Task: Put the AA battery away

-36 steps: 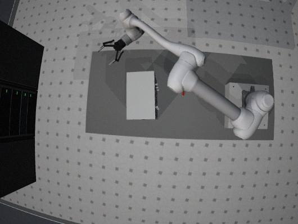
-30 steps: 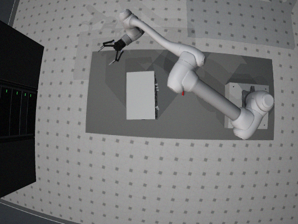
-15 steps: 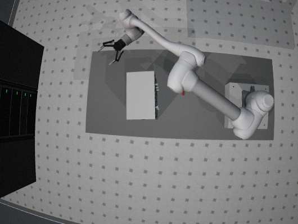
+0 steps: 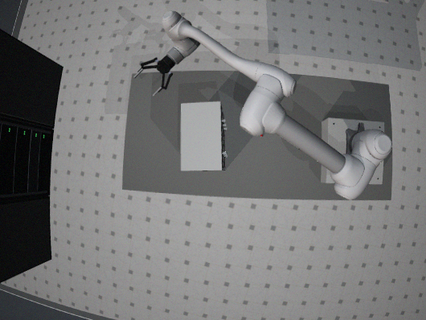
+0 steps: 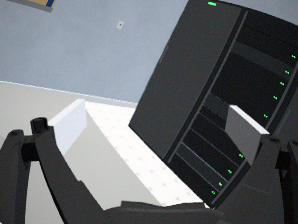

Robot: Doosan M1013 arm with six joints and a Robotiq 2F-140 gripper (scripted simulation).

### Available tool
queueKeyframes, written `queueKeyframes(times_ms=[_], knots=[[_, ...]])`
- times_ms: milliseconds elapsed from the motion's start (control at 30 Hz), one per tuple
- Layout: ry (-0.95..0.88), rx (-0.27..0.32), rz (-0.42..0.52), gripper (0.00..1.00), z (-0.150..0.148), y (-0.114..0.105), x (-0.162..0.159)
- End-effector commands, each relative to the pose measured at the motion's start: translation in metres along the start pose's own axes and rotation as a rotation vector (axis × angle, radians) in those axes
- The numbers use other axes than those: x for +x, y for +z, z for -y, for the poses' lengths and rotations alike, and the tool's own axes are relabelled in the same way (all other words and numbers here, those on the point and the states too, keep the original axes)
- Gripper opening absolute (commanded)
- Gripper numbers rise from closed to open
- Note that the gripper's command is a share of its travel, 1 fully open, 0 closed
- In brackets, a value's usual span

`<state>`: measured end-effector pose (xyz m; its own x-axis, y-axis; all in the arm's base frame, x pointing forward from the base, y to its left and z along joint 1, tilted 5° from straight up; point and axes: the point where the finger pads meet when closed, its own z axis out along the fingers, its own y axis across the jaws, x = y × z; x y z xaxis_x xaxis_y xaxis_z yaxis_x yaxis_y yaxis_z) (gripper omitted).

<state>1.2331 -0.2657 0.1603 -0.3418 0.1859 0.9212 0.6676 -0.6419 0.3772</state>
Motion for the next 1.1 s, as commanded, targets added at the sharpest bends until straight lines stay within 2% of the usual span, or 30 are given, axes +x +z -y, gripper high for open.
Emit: queueKeyframes(times_ms=[0, 200, 400, 467, 600, 633, 700, 733, 767, 800, 967, 1033, 1067], knots=[[0.003, 0.042, 0.013, 1.0, 0.001, 0.013, 0.026], [0.012, 0.171, 0.083, 1.0, 0.01, 0.051, 0.11], [0.015, 0.299, 0.133, 1.0, 0.061, 0.102, 0.187], [0.015, 0.299, 0.133, 1.0, 0.061, 0.102, 0.187], [0.016, 0.396, 0.178, 1.0, 0.106, 0.133, 0.249], [0.016, 0.396, 0.178, 1.0, 0.106, 0.133, 0.249], [0.015, 0.447, 0.204, 1.0, 0.132, 0.147, 0.282], [0.015, 0.447, 0.204, 1.0, 0.132, 0.147, 0.282], [0.014, 0.473, 0.218, 1.0, 0.146, 0.153, 0.299], [0.013, 0.491, 0.241, 1.0, 0.157, 0.153, 0.31], [0.0, 0.539, 0.417, 1.0, 0.197, 0.114, 0.324], [0.0, 0.539, 0.417, 1.0, 0.197, 0.114, 0.324], [-0.004, 0.548, 0.453, 1.0, 0.206, 0.104, 0.327]])
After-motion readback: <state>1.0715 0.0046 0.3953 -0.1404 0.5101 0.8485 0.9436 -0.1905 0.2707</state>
